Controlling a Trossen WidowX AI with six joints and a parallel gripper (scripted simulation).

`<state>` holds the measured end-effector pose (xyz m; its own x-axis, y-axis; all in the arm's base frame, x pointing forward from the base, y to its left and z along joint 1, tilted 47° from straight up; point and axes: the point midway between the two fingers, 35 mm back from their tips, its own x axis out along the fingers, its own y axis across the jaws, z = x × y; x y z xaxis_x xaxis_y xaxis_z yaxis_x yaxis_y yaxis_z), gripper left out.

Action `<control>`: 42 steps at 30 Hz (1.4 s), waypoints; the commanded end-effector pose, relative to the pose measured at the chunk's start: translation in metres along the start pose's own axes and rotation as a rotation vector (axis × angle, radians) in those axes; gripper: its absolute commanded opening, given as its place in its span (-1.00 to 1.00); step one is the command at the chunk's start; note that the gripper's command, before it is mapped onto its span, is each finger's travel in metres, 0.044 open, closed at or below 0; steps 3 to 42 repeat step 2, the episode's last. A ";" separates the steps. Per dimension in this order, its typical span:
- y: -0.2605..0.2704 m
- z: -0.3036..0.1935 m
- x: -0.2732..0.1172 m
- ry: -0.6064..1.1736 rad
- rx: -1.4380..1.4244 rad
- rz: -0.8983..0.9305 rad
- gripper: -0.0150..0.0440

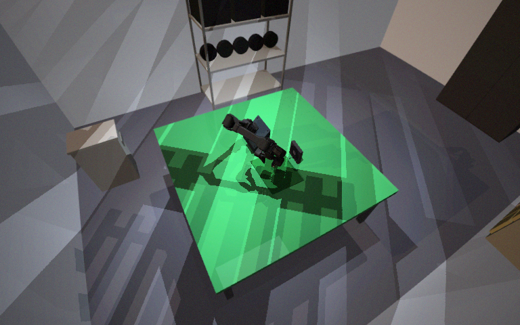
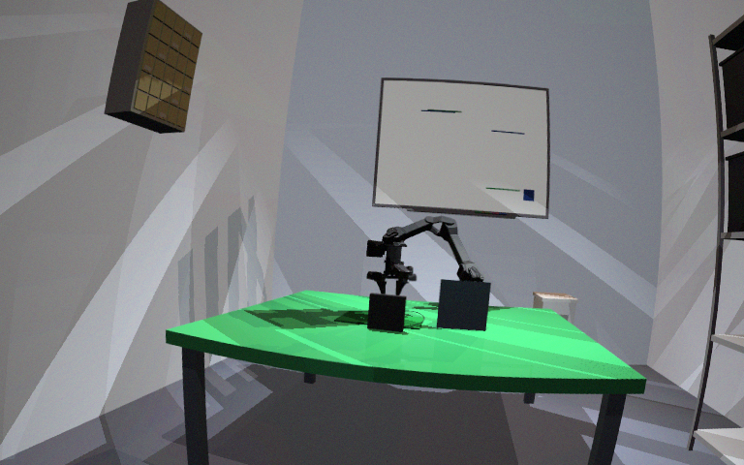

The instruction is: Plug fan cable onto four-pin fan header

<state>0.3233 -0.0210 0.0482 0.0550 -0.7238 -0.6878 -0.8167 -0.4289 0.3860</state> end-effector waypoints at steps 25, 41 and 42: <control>0.000 0.000 0.000 0.000 0.000 0.000 0.39; 0.000 0.000 0.000 0.000 0.000 0.000 0.39; 0.000 0.000 0.000 0.000 0.000 0.000 0.39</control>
